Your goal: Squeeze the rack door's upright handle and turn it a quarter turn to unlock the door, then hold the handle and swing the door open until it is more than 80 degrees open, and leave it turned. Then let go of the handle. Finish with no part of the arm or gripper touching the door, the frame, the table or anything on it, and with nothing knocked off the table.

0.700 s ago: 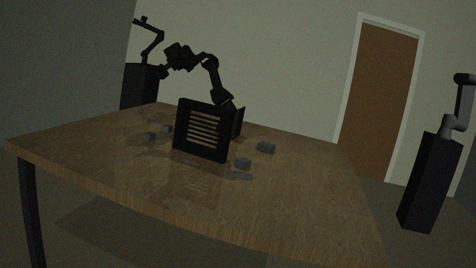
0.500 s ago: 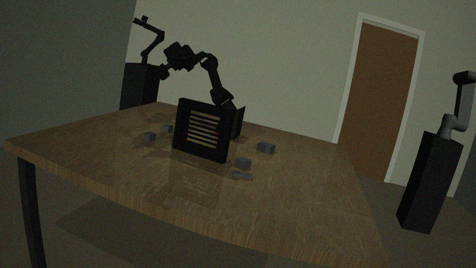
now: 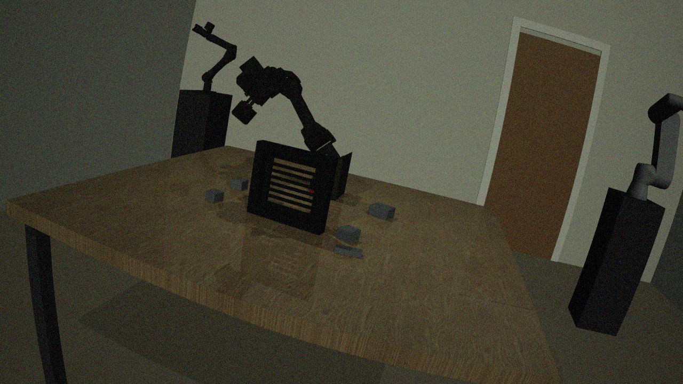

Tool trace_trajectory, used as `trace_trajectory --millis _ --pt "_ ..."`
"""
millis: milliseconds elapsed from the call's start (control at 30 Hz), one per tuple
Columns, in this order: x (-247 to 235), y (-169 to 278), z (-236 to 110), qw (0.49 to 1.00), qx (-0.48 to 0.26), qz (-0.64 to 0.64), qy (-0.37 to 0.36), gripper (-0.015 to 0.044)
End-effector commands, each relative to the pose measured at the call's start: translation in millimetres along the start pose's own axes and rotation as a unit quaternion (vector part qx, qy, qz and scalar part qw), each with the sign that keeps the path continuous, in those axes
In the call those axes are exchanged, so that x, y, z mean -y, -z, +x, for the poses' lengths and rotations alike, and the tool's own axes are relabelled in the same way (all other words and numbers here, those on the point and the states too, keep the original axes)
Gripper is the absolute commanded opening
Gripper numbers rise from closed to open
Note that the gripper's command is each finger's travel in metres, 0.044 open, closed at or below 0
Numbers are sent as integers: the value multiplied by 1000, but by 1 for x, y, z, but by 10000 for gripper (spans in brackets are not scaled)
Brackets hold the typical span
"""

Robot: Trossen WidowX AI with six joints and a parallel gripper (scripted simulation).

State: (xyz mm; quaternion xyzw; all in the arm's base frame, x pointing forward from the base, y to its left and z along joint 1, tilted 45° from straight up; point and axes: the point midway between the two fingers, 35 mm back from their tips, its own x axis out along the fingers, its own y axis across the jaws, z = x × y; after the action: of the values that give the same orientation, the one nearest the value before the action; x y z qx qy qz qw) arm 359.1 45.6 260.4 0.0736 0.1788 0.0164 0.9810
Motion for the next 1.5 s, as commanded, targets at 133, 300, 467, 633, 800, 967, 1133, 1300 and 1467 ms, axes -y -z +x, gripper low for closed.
trace_trajectory --millis 133,300,467,633,800,967,1133,1300,1467 --pt "-13 33 26 994 -103 18 29 299" --pt "-21 54 36 986 -160 17 50 299" --pt "-31 78 42 973 -219 -1 71 299" --pt "-40 101 44 957 -272 -25 94 299" --pt "-47 121 46 939 -318 -45 121 299" --pt "-52 138 47 920 -356 -63 152 299" --pt "-57 153 47 899 -388 -80 185 299" --pt "-61 167 45 877 -415 -101 219 299" --pt "-65 179 43 854 -437 -125 253 299"
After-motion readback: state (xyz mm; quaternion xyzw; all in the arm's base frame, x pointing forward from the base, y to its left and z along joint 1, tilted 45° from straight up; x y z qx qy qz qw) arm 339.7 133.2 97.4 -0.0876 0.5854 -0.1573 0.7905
